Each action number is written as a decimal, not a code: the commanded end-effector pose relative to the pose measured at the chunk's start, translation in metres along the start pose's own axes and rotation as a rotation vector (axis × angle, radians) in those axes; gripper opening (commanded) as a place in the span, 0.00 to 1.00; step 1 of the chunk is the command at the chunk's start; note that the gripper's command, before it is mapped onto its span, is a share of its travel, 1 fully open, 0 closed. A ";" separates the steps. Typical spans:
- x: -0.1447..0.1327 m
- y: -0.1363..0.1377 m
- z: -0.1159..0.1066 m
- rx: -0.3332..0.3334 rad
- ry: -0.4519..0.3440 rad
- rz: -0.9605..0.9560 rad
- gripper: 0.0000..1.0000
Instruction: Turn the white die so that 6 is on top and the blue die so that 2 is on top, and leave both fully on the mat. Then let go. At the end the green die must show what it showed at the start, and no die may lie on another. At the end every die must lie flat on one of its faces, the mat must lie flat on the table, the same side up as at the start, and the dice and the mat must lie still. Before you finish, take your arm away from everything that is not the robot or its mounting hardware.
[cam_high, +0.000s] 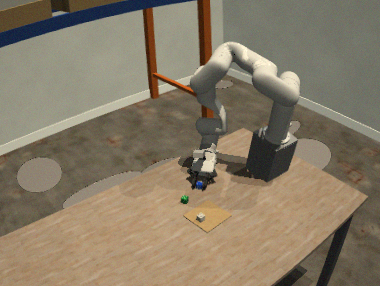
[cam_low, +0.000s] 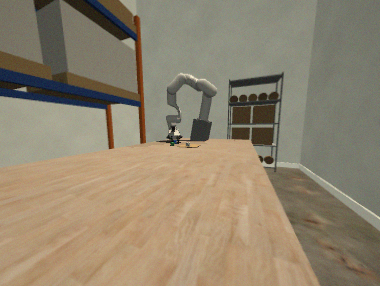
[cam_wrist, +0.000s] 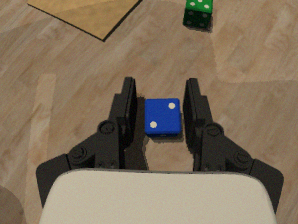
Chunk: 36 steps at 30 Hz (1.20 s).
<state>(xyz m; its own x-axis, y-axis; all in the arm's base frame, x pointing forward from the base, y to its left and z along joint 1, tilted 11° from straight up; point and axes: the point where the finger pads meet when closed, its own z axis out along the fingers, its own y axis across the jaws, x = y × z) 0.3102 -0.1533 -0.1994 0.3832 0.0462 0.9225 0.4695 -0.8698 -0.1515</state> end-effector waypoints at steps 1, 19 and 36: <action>0.001 0.001 0.000 -0.001 0.000 -0.002 0.42; 0.001 0.001 -0.011 -0.001 0.000 -0.002 0.42; 0.001 0.001 -0.050 -0.001 0.000 -0.002 0.42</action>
<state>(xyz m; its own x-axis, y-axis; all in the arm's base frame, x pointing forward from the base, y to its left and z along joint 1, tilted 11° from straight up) 0.2717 -0.1774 -0.1822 0.3829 0.0464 0.9226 0.4688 -0.8703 -0.1509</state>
